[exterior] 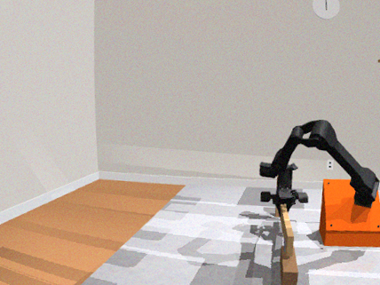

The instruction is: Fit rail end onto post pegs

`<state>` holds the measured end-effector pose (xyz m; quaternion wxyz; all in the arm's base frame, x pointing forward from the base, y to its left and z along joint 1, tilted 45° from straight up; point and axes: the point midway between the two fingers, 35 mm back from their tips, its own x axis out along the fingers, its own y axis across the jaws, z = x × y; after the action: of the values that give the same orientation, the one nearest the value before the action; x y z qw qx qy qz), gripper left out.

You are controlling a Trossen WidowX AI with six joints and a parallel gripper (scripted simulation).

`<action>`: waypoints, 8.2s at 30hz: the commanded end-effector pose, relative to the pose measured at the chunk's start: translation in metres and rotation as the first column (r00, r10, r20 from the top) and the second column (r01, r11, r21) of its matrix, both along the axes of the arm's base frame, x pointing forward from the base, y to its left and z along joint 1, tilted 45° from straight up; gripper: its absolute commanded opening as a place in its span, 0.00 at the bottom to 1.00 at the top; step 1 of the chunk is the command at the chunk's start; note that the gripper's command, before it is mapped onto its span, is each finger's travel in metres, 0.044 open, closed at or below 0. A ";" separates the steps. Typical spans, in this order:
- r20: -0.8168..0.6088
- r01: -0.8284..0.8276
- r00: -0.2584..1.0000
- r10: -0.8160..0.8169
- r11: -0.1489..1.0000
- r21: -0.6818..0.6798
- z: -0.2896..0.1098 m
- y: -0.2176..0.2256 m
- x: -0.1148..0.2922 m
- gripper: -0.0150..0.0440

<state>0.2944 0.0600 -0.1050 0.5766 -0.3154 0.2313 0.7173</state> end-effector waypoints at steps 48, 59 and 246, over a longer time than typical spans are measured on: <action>0.002 0.003 1.000 -0.003 1.000 0.004 0.019 -0.018 0.004 0.25; 0.002 0.003 1.000 -0.003 1.000 0.004 0.023 -0.022 0.005 0.25; 0.000 0.002 1.000 -0.002 1.000 0.002 -0.008 -0.053 0.013 0.61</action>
<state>0.3071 0.0068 -0.1131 0.5776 -0.3146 0.2313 0.7169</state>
